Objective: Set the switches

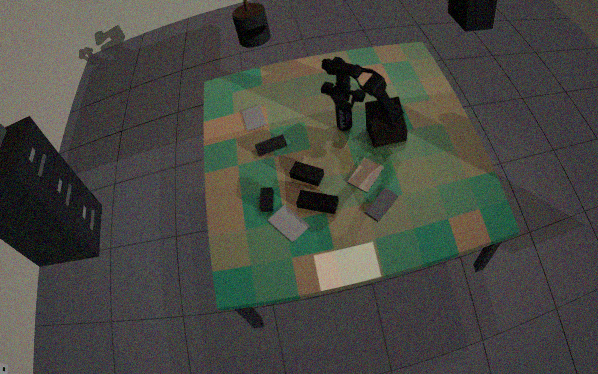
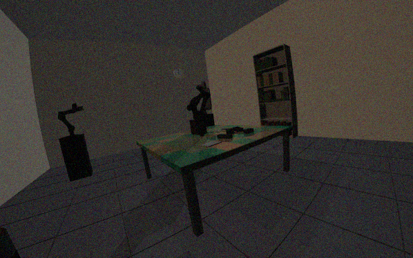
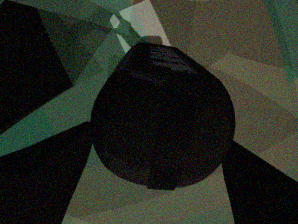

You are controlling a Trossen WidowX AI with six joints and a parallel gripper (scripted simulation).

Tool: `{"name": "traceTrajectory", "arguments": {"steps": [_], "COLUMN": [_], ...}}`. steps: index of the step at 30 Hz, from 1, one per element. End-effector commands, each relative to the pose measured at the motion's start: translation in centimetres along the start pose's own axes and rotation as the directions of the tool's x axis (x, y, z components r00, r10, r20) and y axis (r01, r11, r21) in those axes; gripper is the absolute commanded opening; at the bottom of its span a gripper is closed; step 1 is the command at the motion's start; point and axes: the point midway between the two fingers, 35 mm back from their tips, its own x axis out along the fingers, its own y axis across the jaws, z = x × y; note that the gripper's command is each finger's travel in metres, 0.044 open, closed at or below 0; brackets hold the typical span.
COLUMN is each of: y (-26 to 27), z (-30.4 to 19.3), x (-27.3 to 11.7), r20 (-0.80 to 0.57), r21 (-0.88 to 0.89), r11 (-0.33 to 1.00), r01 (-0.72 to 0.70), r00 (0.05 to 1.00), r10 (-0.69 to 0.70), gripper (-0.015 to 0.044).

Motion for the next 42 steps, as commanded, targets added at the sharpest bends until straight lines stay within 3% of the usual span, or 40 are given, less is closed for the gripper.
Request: {"name": "traceTrajectory", "arguments": {"steps": [1, 42], "y": [0.1, 0.1], "z": [-0.5, -3.6], "x": [0.4, 0.9], "r20": [-0.018, -0.11], "r21": [-0.006, -0.006], "r11": [1.0, 1.0], "r01": [-0.016, -0.016], "r00": [1.0, 0.994], "r10": [0.016, 0.015], "gripper": [0.0338, 0.0337]}}
